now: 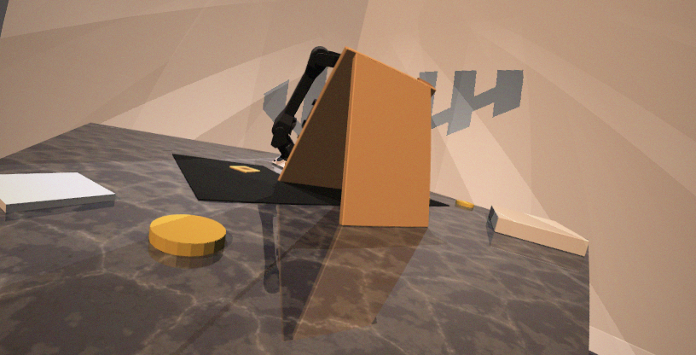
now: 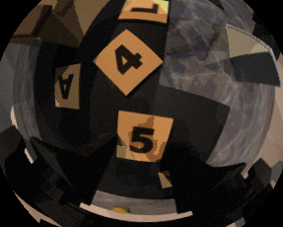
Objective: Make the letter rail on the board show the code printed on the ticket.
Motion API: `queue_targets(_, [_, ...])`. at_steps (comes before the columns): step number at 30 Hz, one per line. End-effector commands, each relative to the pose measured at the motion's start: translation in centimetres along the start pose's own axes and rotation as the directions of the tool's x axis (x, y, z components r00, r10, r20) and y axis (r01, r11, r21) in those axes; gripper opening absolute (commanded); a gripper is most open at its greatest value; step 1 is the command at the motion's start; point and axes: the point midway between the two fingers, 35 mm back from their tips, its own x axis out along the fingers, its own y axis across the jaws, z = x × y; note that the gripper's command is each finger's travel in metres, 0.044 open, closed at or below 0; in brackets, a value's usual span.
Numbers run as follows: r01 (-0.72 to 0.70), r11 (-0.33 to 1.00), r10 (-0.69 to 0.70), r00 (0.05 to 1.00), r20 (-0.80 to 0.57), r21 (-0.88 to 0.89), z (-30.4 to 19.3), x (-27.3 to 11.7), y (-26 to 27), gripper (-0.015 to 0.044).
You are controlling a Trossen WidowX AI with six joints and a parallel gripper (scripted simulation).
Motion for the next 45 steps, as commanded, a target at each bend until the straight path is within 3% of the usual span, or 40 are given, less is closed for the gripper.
queue_targets(1, [0.005, 1.0, -0.005, 1.0, -0.003, 0.005, 0.0, -0.3, 0.0, 0.0])
queue_targets(27, [-0.001, 1.0, 0.001, 1.0, -0.006, -0.006, 0.2, -1.5, 0.2, 0.0])
queue_targets(45, [-0.171, 0.955, 0.111, 0.963, -0.244, -0.241, 2.6, -6.5, 5.1, 0.0])
